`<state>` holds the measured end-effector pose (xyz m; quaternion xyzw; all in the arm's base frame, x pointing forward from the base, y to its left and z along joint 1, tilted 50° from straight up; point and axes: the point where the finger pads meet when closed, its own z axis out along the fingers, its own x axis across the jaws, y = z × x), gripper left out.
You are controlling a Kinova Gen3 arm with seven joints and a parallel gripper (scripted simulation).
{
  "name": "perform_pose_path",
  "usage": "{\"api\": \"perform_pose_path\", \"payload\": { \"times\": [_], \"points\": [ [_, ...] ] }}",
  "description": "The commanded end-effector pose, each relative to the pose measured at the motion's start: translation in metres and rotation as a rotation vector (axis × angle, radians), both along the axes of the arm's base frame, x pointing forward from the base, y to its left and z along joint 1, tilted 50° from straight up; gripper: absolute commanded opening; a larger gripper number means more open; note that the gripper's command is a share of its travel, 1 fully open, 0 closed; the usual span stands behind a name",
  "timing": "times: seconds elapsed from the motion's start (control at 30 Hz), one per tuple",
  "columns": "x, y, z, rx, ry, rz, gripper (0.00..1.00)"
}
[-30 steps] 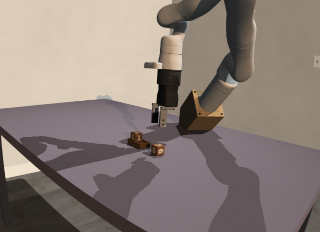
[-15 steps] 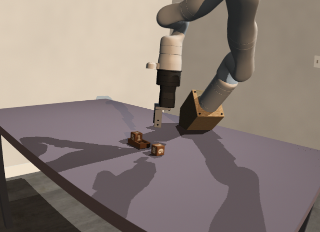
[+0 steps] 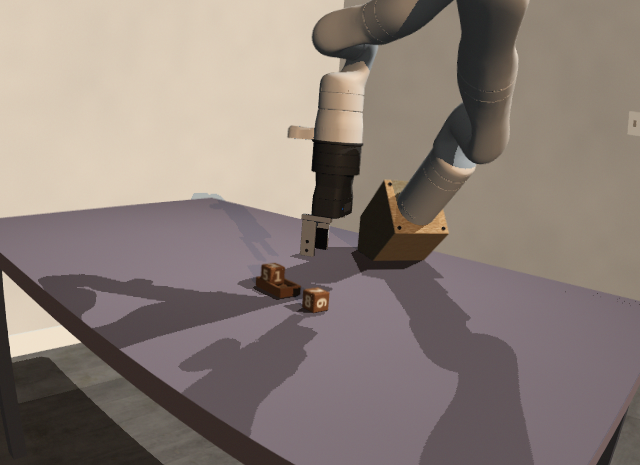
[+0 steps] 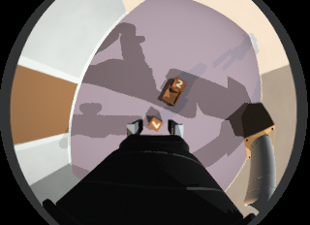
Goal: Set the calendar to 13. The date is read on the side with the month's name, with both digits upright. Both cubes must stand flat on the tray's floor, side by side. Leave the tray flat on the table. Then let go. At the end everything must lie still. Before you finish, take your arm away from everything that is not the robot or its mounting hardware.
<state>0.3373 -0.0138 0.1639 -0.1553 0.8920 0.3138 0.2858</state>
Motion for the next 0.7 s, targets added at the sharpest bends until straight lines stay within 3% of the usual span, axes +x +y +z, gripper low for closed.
{"api": "perform_pose_path", "payload": {
  "times": [0.0, 0.67],
  "points": [
    [0.0004, 0.0027, 0.0006, 0.022, 0.041, -0.031, 1.0],
    [-0.0016, 0.0081, 0.0015, 0.181, 0.29, -0.278, 1.0]
  ]
}}
